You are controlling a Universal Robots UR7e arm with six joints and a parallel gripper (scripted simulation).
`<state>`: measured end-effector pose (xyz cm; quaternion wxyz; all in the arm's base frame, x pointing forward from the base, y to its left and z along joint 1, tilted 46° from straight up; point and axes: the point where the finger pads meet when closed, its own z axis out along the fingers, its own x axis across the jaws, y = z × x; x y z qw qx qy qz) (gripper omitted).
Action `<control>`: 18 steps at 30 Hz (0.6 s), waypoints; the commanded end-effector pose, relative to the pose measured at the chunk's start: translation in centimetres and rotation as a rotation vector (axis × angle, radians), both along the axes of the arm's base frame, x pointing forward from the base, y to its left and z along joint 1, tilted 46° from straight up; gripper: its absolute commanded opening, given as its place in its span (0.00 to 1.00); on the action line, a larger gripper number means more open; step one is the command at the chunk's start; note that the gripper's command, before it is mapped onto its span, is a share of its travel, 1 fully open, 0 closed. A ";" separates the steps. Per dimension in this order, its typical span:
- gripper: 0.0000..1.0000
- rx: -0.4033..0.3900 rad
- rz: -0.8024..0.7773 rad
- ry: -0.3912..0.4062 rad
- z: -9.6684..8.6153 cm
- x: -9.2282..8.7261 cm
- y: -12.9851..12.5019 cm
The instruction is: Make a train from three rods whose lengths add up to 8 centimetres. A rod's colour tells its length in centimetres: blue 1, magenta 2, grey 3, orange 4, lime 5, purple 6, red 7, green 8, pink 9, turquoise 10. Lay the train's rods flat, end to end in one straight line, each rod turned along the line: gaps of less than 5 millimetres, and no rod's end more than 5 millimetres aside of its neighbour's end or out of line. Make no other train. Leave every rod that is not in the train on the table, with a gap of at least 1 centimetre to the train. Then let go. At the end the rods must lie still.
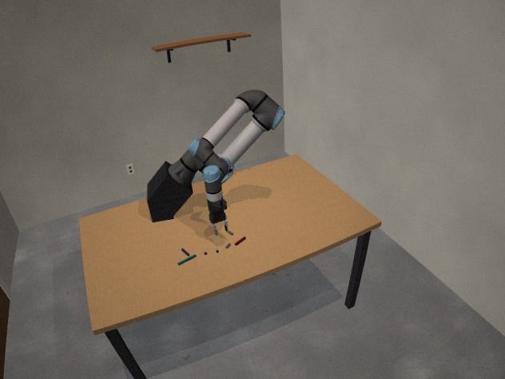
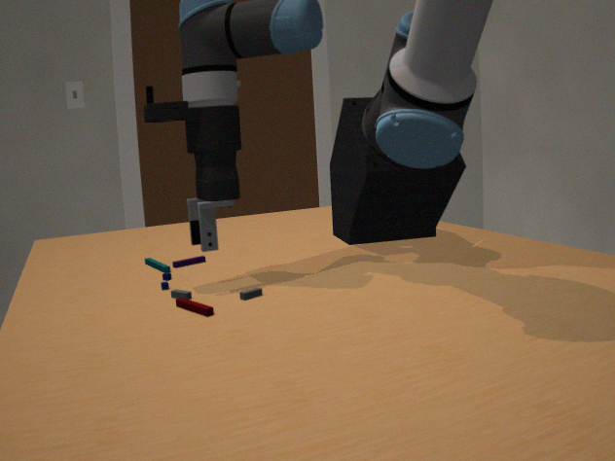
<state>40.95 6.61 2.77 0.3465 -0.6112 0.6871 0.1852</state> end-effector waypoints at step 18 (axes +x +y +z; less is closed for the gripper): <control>1.00 -0.118 0.292 -0.281 -7.7 -1.1 -8.1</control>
